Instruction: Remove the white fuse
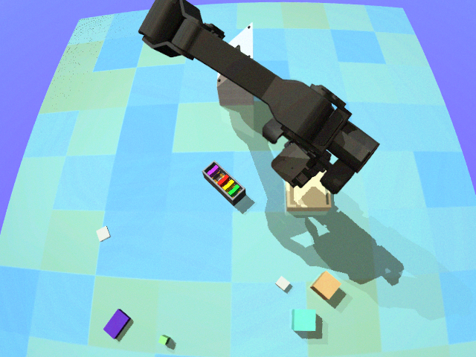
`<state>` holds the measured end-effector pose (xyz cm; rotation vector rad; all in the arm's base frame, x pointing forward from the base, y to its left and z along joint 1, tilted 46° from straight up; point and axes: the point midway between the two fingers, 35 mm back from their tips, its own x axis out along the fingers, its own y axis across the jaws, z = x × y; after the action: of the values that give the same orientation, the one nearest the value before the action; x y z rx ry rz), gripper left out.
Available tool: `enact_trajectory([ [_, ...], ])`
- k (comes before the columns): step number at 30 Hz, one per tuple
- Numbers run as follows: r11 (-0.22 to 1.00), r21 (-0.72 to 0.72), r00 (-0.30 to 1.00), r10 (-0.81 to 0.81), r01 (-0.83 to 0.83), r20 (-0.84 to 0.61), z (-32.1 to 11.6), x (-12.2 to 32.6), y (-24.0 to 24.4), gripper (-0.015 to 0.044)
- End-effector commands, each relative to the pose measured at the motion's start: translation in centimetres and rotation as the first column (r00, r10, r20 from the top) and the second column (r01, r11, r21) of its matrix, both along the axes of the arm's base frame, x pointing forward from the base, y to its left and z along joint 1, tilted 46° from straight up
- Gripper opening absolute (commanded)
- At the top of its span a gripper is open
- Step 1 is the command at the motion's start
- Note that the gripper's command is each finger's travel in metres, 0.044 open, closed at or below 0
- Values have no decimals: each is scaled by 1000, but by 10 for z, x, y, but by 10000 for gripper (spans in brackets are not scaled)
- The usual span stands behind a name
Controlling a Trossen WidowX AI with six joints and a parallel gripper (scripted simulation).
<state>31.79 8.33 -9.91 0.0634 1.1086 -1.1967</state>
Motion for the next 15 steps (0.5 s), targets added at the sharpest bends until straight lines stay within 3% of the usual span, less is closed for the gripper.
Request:
enact_trajectory([
  [1, 1000, -3, 1000, -3, 3, 0, -18, -4, 14, 0],
  [15, 1000, -4, 1000, -3, 3, 1, -30, -5, 7, 0],
])
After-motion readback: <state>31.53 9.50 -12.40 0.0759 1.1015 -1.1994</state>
